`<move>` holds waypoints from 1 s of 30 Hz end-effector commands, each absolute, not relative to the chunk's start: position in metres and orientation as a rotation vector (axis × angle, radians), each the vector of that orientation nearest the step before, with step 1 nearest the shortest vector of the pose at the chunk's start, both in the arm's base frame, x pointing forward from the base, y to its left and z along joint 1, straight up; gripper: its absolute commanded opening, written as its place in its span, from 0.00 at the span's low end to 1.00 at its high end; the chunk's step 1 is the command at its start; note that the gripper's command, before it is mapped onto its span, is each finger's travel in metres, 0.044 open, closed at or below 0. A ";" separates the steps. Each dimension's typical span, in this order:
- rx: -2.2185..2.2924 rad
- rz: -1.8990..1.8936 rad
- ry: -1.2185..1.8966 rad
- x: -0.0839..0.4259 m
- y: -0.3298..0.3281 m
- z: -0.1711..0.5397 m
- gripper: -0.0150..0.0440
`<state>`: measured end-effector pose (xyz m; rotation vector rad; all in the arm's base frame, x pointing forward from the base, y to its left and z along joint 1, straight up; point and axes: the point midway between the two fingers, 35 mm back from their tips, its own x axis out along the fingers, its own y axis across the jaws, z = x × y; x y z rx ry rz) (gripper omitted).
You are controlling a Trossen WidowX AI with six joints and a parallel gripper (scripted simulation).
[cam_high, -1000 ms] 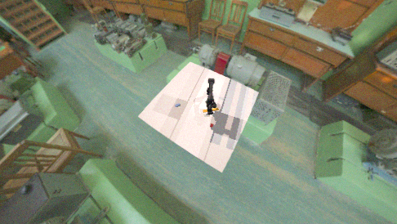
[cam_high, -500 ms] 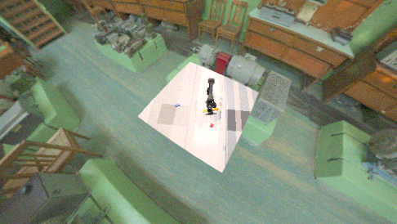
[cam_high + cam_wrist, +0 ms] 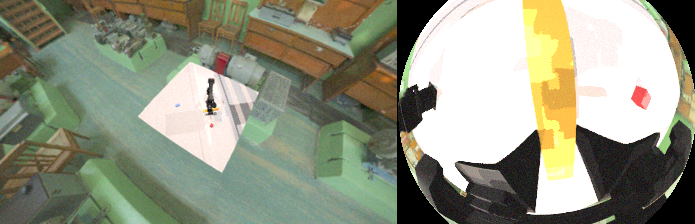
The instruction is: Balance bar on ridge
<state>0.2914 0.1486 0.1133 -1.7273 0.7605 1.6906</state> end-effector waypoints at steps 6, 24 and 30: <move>-1.727 1.691 0.761 0.291 0.149 0.113 0.25; -1.727 1.691 0.761 0.291 0.149 0.113 0.25; -1.727 1.691 0.761 0.291 0.149 0.113 0.43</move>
